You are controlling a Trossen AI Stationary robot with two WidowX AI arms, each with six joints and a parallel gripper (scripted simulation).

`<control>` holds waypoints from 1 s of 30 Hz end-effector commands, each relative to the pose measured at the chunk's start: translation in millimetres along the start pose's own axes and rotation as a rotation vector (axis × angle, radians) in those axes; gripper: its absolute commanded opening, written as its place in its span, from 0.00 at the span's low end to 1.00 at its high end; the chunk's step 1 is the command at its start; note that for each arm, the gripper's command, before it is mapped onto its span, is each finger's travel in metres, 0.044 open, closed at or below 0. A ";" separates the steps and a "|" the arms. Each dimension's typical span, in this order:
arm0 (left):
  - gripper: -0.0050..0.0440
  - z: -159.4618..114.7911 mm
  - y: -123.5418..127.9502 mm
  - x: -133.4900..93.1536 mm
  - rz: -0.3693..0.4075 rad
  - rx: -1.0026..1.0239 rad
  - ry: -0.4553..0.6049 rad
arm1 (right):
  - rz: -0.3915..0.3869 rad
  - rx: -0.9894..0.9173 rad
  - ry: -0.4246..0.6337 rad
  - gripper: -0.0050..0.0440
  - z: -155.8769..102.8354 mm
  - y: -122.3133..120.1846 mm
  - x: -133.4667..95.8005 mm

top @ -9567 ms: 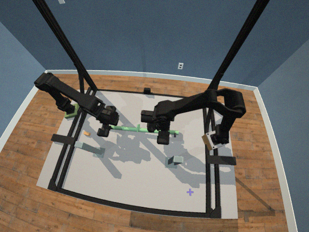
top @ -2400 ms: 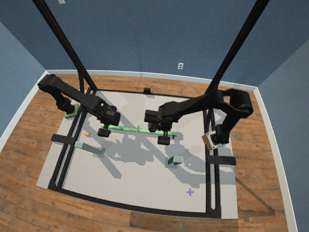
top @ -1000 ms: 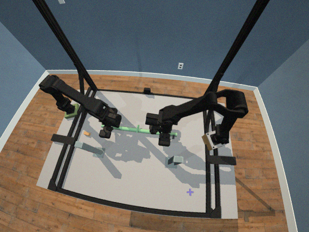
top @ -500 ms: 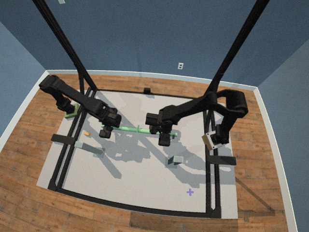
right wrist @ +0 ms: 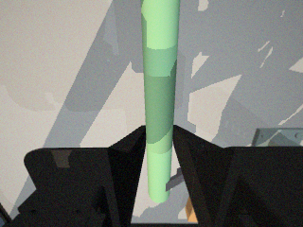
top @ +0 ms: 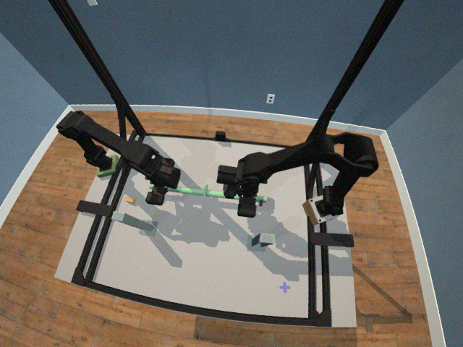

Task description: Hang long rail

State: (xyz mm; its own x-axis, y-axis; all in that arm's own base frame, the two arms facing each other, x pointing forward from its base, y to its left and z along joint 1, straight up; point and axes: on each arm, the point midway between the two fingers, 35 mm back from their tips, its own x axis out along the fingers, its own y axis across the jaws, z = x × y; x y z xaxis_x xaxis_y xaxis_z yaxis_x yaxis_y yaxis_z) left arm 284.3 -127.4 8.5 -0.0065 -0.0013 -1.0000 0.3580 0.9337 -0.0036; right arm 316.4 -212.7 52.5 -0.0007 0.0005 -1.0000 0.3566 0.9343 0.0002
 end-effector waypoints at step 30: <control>0.10 0.0 -4.0 -8.1 0.156 0.001 -0.006 | -0.153 0.000 -0.001 0.10 -0.1 4.0 -9.2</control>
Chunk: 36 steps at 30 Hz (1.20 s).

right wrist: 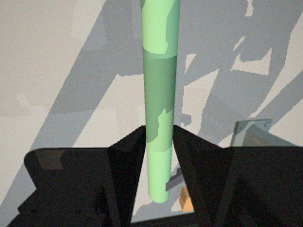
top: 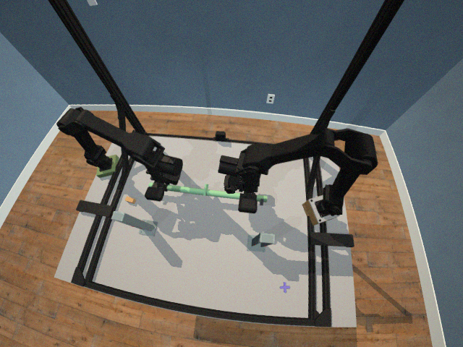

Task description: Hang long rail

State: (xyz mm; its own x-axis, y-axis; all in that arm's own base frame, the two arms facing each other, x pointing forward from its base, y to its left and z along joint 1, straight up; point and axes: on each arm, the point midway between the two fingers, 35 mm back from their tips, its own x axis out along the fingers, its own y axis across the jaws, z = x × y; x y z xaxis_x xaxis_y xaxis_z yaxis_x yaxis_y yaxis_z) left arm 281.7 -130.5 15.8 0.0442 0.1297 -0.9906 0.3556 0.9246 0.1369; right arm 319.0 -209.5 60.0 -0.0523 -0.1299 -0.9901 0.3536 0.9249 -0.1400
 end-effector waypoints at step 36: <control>0.10 1.6 -9.4 -1.0 0.333 -0.001 -0.006 | -0.330 0.000 0.000 0.10 -1.8 9.2 -2.2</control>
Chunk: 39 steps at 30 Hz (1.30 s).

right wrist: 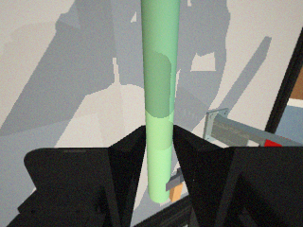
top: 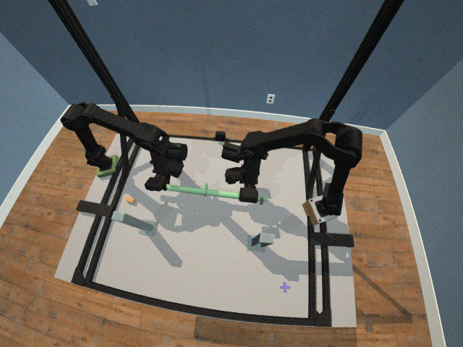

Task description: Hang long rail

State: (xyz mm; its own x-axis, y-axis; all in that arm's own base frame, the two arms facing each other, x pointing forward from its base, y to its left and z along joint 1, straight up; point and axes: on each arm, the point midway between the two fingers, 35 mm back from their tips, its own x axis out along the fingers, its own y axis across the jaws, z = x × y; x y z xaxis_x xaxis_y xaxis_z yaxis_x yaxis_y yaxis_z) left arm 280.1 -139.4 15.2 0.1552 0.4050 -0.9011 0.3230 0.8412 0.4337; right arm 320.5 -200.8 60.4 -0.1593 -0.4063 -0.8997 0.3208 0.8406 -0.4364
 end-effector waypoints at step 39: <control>0.10 -0.7 -21.3 33.2 0.144 -0.058 -0.099 | -0.145 -0.056 0.098 0.10 1.9 4.5 -1.2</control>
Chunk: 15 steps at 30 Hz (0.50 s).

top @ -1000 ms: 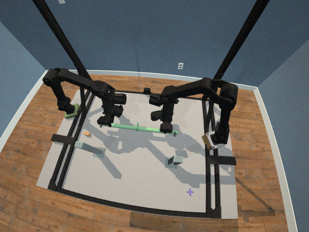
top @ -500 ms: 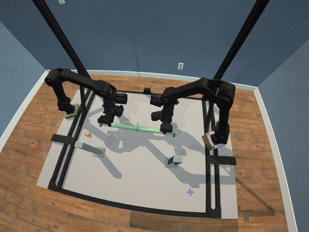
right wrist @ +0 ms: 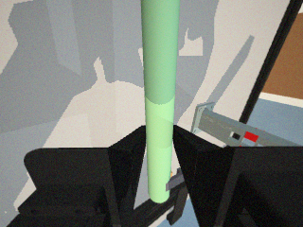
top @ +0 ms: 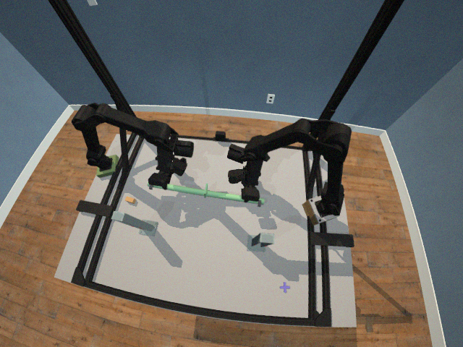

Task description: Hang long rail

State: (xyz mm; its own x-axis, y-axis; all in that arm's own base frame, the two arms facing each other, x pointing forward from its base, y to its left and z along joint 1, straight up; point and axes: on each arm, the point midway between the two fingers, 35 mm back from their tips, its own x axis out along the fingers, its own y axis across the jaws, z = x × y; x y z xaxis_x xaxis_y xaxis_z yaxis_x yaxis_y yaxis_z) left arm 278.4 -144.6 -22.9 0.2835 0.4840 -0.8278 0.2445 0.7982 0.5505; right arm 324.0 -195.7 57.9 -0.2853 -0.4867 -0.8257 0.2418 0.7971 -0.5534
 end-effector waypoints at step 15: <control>0.44 -0.3 -1.4 1.8 0.007 -0.006 -0.003 | -0.006 -0.004 0.005 0.10 0.3 0.2 0.0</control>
State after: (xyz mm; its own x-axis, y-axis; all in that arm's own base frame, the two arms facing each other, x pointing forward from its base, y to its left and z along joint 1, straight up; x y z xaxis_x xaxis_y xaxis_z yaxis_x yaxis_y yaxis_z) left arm 277.9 -145.4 -25.3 0.2860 0.4834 -0.8274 0.2412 0.7993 0.5503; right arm 324.5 -195.3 56.8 -0.2885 -0.4857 -0.8251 0.2386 0.7981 -0.5533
